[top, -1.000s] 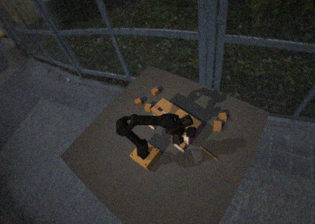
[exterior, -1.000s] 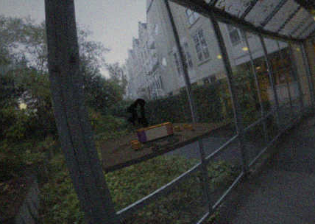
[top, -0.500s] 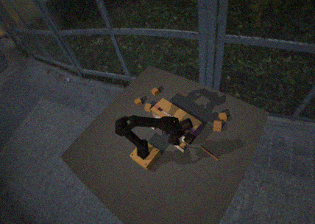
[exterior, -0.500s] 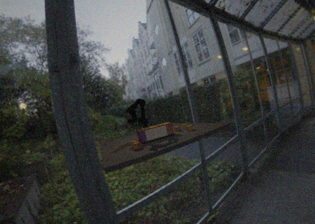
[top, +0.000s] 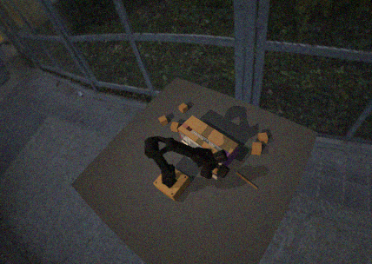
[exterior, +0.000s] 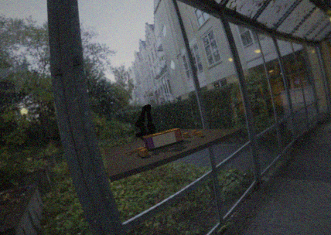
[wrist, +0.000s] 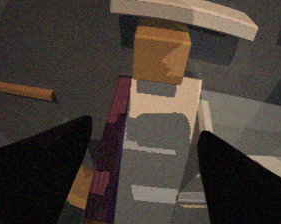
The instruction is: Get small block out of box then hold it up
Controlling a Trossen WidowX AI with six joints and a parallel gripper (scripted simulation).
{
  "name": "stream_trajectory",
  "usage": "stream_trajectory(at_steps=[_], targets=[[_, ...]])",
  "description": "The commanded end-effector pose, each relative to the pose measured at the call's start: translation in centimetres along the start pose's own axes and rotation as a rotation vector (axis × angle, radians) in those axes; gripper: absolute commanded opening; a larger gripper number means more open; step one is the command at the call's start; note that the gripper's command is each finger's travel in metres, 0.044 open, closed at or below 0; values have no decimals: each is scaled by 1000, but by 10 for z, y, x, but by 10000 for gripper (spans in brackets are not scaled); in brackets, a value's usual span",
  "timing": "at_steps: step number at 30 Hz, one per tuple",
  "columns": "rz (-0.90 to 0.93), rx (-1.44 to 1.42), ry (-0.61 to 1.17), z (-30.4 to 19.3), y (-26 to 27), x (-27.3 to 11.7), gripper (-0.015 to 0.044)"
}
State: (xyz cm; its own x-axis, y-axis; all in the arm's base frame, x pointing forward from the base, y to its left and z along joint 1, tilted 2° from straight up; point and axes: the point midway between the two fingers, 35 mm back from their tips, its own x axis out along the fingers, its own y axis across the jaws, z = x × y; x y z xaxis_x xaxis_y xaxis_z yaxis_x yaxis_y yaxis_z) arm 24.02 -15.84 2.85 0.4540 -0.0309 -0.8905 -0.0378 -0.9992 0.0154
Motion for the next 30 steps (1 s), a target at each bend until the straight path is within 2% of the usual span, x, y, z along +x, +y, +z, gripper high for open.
stream_trajectory(at_steps=[1, 30], targets=[[-11, 10, -9, 7, -3, 8, 285], [-11, 10, -10, 25, -4, 51, 285]])
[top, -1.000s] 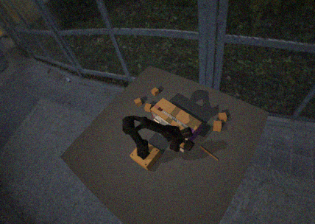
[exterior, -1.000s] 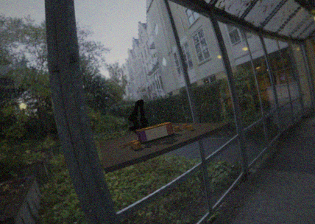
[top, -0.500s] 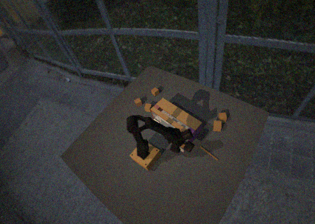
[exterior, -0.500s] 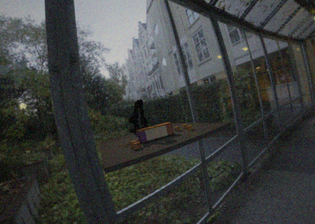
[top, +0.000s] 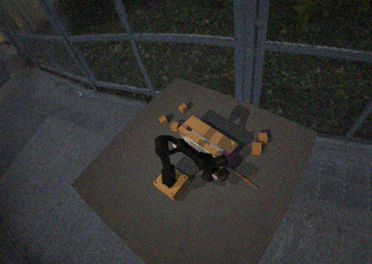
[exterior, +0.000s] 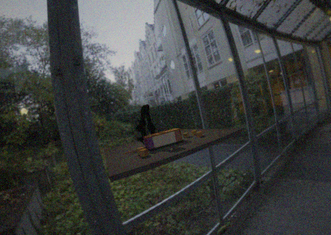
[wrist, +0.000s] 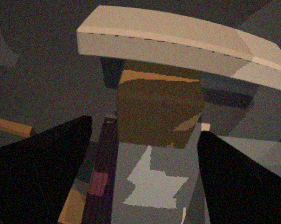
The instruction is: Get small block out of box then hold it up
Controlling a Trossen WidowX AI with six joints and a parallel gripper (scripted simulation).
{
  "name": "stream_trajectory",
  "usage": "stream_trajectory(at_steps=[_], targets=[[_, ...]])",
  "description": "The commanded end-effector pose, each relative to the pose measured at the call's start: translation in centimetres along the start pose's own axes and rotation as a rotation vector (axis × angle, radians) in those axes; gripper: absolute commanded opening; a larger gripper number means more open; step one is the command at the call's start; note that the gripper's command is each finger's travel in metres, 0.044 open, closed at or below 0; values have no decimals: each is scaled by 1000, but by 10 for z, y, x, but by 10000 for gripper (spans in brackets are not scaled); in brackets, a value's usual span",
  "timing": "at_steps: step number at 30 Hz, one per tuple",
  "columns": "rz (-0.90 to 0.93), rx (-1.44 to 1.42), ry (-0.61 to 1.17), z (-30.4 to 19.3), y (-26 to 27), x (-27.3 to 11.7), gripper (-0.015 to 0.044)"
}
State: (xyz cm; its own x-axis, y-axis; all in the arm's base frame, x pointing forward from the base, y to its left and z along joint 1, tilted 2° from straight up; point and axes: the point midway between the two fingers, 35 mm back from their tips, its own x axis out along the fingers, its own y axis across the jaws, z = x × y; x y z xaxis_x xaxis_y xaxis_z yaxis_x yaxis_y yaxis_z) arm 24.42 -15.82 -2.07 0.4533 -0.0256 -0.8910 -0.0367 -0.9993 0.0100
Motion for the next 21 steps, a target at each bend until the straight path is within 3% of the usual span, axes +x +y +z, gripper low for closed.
stream_trajectory(at_steps=[1, 6, 14, 16, 18, 21], targets=[[-6, 9, -9, 7, -3, 7, 285], [-6, 9, -9, 10, -4, 11, 285], [-6, 9, -9, 10, -4, 11, 75], [-6, 9, -9, 10, -4, 11, 62], [-6, 8, -9, 8, -3, 9, 9], [-6, 7, -7, 1, -2, -2, 0]])
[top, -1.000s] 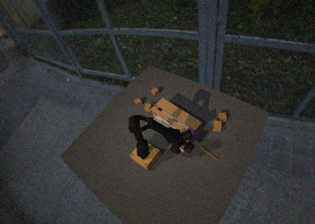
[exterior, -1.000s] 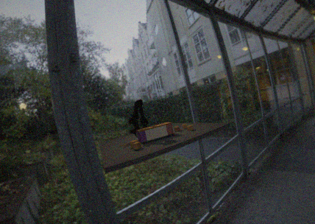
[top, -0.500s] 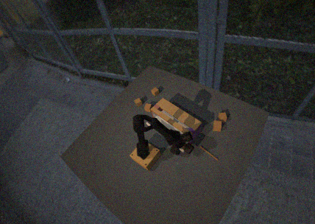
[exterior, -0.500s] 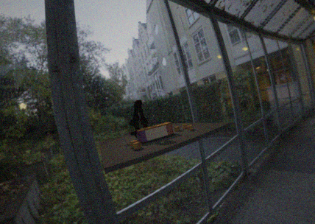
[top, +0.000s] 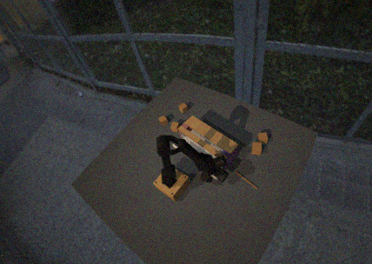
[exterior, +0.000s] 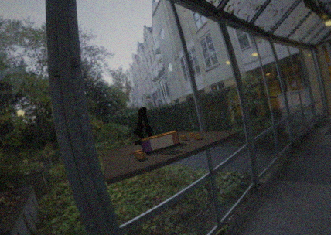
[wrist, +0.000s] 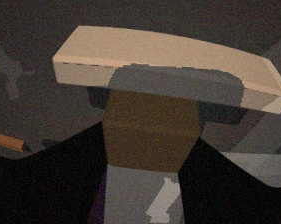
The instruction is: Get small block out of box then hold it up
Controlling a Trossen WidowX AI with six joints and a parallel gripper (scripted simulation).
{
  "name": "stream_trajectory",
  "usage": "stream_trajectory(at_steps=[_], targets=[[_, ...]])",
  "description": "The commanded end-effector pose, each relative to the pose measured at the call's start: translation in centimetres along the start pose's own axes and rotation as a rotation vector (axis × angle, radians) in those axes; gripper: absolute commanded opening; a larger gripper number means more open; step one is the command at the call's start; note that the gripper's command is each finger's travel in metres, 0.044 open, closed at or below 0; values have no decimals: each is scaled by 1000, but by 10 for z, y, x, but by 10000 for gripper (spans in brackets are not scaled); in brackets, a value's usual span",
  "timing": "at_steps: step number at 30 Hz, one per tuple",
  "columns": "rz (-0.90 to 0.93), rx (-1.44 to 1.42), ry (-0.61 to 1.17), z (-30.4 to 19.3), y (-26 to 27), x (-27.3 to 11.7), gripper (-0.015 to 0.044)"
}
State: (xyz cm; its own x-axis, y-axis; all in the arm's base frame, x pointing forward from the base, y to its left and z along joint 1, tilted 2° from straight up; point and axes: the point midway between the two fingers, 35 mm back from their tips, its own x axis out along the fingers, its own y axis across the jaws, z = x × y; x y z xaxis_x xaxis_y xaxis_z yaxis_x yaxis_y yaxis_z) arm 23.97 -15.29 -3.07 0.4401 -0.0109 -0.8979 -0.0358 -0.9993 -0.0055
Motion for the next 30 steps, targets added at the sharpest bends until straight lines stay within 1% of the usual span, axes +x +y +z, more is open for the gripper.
stream_trajectory(at_steps=[1, 10, 16, 30], targets=[[9, 0, 9, -9, 3, -13, 0], [9, -5, 12, -26, 3, -50, 0], [15, 3, 12, -29, 2, -56, 0], [127, 193, 35, -52, -19, -107, 0]])
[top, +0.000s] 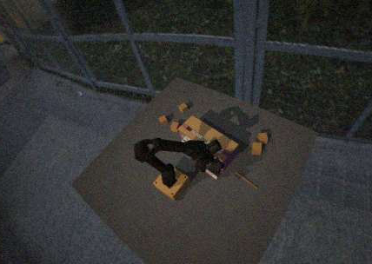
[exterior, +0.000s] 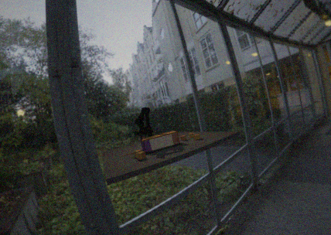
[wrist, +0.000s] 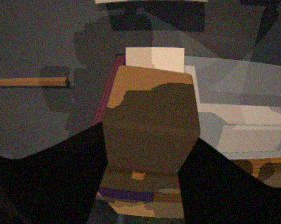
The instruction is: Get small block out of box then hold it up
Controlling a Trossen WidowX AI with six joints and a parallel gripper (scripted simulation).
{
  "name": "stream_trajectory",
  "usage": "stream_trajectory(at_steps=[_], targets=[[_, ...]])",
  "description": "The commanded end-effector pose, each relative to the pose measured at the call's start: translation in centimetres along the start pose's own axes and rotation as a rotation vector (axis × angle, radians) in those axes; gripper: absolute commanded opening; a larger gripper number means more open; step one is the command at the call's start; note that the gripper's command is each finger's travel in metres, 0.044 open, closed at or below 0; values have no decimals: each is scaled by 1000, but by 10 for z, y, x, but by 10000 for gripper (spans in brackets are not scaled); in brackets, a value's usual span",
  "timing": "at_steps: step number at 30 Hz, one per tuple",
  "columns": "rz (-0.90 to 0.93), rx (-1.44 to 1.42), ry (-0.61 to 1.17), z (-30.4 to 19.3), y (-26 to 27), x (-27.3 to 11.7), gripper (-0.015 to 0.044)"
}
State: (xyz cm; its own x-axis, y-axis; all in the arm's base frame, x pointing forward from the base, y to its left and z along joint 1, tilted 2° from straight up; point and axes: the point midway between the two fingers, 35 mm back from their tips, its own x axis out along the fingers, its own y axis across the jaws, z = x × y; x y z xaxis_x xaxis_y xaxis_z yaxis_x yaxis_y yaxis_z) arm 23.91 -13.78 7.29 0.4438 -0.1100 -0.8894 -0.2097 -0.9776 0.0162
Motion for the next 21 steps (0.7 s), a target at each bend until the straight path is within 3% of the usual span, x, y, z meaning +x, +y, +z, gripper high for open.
stream_trajectory(at_steps=[1, 11, 21], targets=[[34, 62, 21, -8, -5, -18, 0], [83, 221, 70, -12, -21, -56, 0], [83, 224, 71, -12, -21, -56, 0]])
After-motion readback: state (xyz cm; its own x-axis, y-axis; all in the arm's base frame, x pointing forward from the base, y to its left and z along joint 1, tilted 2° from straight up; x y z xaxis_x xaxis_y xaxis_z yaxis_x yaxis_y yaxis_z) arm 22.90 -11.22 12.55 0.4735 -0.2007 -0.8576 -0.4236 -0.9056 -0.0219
